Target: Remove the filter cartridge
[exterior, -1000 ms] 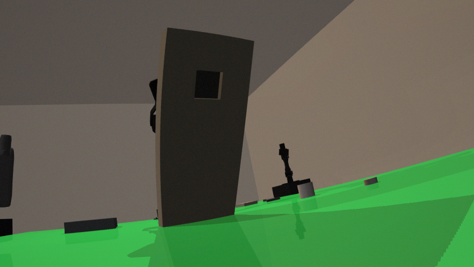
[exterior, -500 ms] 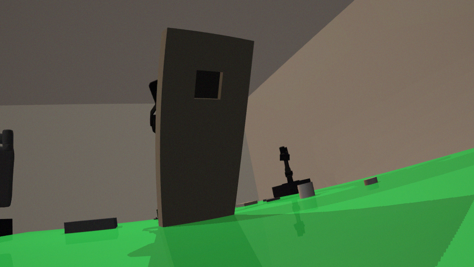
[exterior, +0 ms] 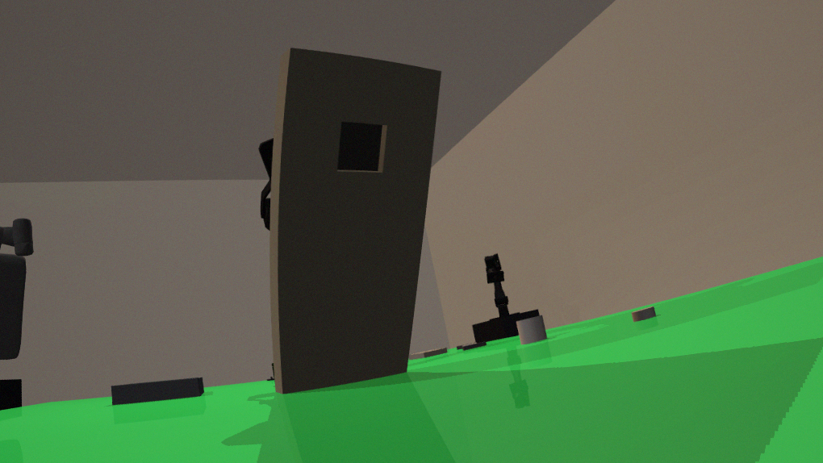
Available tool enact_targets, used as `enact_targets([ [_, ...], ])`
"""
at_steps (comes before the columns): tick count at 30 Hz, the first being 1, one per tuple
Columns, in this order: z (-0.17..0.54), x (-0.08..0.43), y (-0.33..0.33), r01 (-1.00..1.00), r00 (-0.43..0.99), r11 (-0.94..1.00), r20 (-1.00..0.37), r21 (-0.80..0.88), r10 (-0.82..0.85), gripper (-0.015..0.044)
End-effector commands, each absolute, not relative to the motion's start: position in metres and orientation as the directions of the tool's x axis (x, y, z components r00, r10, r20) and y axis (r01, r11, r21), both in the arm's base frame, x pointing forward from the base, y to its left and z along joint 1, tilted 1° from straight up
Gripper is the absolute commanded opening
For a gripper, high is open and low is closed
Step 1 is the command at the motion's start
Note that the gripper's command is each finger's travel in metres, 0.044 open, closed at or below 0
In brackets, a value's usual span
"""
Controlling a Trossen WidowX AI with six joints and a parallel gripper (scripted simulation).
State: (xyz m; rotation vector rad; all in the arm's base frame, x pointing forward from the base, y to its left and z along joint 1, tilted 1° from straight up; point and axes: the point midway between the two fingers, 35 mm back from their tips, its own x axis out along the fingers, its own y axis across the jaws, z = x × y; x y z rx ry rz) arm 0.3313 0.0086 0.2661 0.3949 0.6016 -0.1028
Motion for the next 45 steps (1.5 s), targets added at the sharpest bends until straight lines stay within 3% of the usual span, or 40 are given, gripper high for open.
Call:
enact_targets([
  [1, 0.2692, 0.3321, 0.0086, 0.209, 0.824, 0.919, -0.566, 0.334, 0.018, 0.0112],
  [45, 0.2652, 0.3330, 0.0083, 0.209, 0.825, 0.919, -0.566, 0.334, 0.018, 0.0112],
])
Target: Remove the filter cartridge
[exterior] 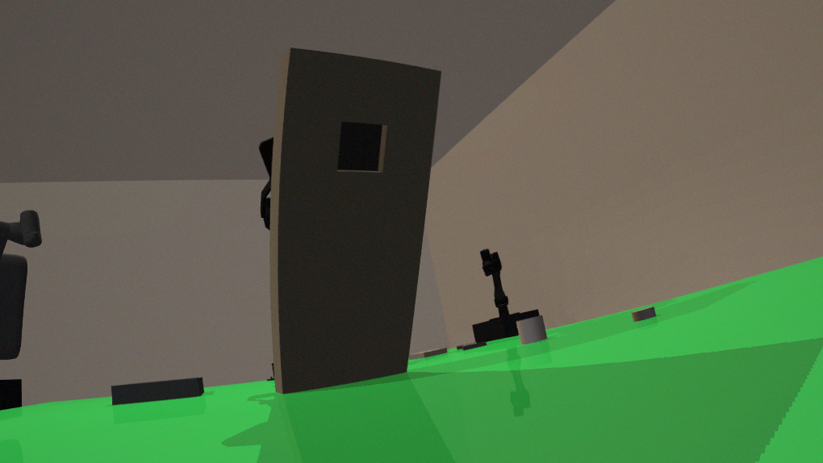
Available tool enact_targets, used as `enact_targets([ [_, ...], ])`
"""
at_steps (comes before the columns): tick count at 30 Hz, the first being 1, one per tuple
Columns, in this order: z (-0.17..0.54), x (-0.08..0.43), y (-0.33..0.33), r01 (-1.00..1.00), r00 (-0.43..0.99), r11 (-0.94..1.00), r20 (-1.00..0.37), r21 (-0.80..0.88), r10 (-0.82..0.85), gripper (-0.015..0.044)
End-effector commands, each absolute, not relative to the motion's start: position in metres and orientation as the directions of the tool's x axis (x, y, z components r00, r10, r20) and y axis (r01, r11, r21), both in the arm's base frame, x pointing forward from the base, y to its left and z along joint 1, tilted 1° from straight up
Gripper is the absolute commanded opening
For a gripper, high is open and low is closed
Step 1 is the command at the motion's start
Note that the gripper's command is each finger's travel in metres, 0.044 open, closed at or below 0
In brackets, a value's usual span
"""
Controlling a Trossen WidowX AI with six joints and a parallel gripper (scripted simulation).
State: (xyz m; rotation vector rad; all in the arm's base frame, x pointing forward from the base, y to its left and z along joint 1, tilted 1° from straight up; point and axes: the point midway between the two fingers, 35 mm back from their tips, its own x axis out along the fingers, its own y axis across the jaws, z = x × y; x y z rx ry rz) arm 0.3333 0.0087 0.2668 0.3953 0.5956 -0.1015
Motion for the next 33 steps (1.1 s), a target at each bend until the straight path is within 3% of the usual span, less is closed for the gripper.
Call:
enact_targets([
  [1, 0.2651, 0.3330, 0.0083, 0.209, 0.825, 0.919, -0.566, 0.334, 0.018, 0.0112],
  [33, 0.2601, 0.3417, 0.0085, 0.209, 0.825, 0.919, -0.565, 0.334, 0.018, 0.0112],
])
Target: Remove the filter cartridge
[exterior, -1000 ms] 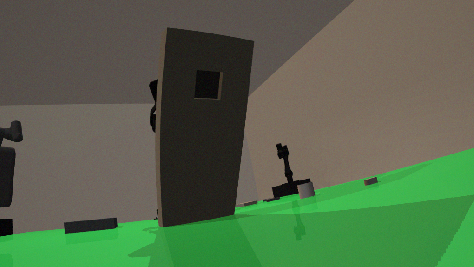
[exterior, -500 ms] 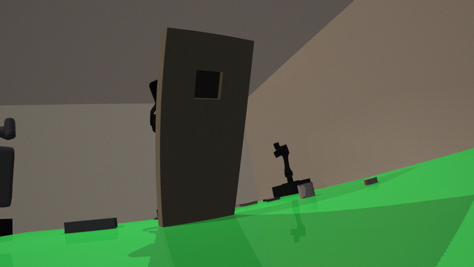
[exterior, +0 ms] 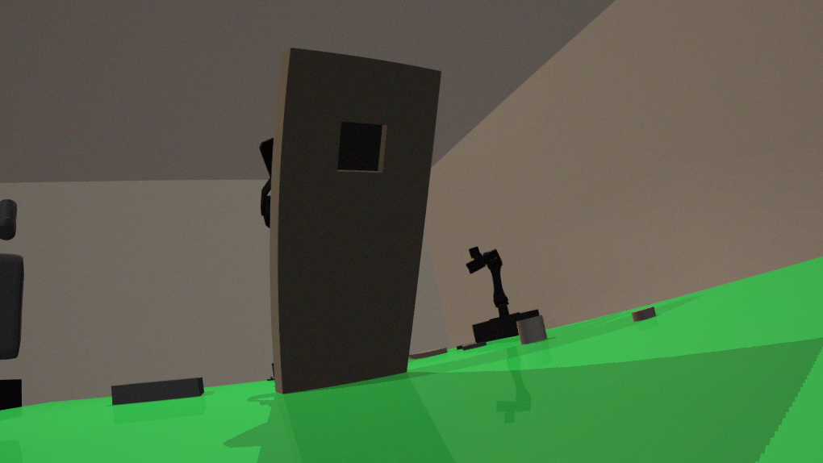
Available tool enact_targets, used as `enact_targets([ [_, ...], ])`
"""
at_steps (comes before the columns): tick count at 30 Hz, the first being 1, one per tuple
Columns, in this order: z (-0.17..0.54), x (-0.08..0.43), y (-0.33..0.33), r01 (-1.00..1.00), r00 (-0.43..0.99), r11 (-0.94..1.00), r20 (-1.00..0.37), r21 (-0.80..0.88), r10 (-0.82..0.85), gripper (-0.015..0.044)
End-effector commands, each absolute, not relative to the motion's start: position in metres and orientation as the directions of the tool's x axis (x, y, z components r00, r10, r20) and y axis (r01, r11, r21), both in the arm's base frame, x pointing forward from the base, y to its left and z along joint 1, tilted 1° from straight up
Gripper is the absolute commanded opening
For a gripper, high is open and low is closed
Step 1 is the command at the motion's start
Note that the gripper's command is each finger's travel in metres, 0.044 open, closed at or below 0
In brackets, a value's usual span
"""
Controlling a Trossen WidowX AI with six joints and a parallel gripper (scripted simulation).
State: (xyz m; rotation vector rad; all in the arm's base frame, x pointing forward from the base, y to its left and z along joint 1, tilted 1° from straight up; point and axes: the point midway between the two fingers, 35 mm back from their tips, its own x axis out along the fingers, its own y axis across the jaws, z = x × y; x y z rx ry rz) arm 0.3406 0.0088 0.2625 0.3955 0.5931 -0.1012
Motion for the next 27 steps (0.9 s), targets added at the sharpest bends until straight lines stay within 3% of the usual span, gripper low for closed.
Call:
enact_targets([
  [1, 0.2599, 0.3420, 0.0085, 0.209, 0.825, 0.919, -0.565, 0.334, 0.018, 0.0112],
  [27, 0.2589, 0.3446, 0.0089, 0.206, 0.826, 0.920, -0.564, 0.333, 0.020, 0.0092],
])
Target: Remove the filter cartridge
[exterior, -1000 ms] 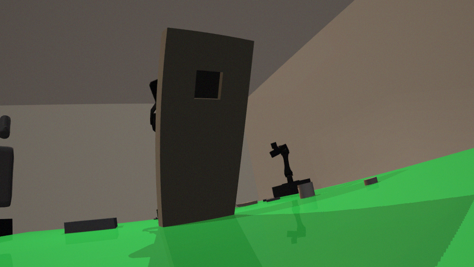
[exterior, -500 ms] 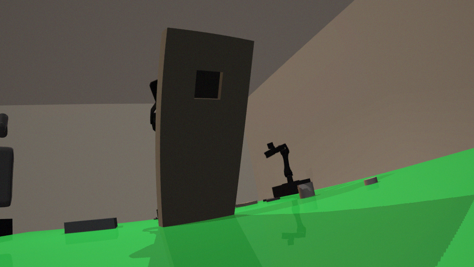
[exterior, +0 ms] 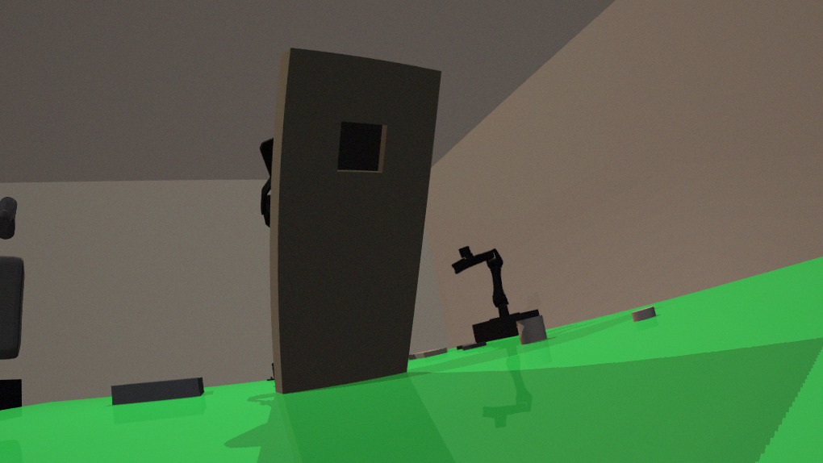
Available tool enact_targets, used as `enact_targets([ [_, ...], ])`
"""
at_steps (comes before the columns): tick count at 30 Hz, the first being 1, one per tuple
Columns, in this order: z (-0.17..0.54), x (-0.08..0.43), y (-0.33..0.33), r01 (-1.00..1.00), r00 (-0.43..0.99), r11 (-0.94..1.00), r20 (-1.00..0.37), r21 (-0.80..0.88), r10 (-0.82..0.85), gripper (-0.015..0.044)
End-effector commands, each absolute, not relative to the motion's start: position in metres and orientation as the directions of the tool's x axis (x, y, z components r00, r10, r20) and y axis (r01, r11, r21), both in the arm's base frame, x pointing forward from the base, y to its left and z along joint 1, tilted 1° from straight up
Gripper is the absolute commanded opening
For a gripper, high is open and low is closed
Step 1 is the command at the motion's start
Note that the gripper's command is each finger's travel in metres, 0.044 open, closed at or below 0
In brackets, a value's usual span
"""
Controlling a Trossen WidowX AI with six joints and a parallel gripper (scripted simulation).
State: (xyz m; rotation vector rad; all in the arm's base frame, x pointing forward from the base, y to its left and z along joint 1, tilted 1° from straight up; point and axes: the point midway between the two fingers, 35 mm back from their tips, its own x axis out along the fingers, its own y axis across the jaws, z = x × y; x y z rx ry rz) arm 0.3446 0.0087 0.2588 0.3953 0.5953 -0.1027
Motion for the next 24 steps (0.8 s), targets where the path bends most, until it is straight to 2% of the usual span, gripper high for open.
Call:
enact_targets([
  [1, 0.2589, 0.3446, 0.0089, 0.206, 0.826, 0.920, -0.564, 0.333, 0.020, 0.0086],
  [6, 0.2589, 0.3446, 0.0089, 0.206, 0.826, 0.920, -0.564, 0.333, 0.020, 0.0052],
  [8, 0.2589, 0.3446, 0.0089, 0.206, 0.826, 0.920, -0.564, 0.333, 0.020, 0.0000],
  [14, 0.2571, 0.3466, 0.0087, 0.257, 0.825, 0.877, -0.564, 0.406, 0.019, 0.0000],
  [24, 0.2556, 0.3484, 0.0087, 0.411, 0.825, 0.666, -0.564, 0.623, 0.018, 0.0000],
])
